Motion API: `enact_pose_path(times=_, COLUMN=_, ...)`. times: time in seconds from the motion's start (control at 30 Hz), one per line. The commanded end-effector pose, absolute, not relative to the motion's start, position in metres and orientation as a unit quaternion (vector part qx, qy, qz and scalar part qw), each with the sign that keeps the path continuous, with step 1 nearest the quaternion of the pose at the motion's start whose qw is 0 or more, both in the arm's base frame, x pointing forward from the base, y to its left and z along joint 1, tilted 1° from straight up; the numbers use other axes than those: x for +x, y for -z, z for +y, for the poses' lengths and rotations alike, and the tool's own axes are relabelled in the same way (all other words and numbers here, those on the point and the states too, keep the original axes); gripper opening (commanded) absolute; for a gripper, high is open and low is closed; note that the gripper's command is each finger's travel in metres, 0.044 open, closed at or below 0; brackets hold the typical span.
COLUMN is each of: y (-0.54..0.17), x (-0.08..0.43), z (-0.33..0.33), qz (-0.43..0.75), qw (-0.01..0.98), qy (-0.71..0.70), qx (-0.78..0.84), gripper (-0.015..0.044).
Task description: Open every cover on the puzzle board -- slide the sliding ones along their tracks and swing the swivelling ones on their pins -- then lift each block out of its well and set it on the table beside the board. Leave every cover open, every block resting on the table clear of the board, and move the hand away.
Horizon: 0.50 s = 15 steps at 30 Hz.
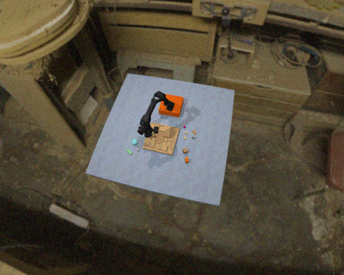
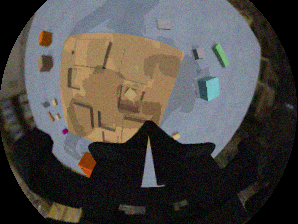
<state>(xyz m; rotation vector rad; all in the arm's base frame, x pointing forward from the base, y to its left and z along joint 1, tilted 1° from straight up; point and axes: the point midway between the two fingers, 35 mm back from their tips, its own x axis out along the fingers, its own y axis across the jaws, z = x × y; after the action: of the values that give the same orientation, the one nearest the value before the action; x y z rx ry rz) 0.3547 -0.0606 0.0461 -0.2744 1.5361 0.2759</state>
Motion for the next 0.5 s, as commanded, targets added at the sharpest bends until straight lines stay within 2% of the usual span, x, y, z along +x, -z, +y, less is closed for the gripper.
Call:
enact_pose_path(times=0.0, y=-0.0505, x=0.3679, z=-0.0160, qz=0.689, qw=0.706, qy=0.112, qx=0.120, gripper=0.0000)
enact_pose_path(times=0.47, y=-0.0505, x=0.3696, z=-0.0153, qz=0.687, qw=0.704, qy=0.122, qx=0.131, gripper=0.0000)
